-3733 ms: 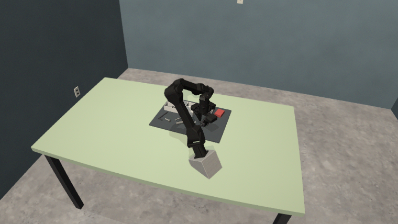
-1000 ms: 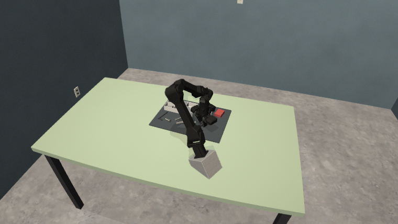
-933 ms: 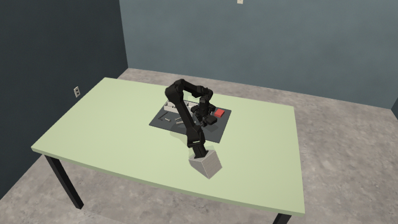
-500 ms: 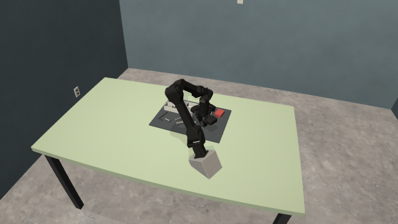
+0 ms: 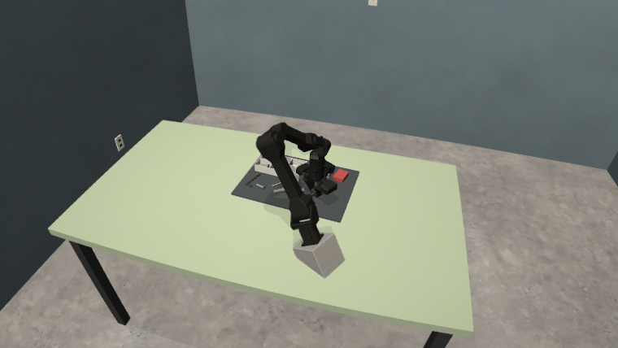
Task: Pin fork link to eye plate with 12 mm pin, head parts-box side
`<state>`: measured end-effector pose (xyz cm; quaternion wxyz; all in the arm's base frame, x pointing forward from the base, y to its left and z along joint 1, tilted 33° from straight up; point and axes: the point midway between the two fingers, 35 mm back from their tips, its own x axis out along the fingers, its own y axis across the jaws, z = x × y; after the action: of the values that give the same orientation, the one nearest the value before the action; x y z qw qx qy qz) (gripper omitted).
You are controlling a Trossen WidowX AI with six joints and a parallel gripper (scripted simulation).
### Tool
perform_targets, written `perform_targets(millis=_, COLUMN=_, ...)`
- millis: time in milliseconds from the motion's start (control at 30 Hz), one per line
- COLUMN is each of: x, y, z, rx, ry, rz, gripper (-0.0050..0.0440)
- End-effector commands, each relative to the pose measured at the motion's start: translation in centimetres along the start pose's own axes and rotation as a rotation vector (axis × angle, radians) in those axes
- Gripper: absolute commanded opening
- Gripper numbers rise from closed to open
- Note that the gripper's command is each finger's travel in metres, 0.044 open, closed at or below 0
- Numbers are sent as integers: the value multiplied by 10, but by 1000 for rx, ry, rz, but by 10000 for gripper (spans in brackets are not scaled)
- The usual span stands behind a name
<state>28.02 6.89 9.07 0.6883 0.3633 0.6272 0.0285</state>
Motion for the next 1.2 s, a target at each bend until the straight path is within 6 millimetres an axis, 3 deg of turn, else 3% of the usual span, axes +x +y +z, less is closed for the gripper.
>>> perform_targets(millis=0, x=-11, y=6, z=4, rx=-18, ry=-27, rz=16, gripper=-50)
perform_targets(millis=1167, x=-39, y=6, z=3, rx=-19, ry=-27, rz=16, gripper=-50)
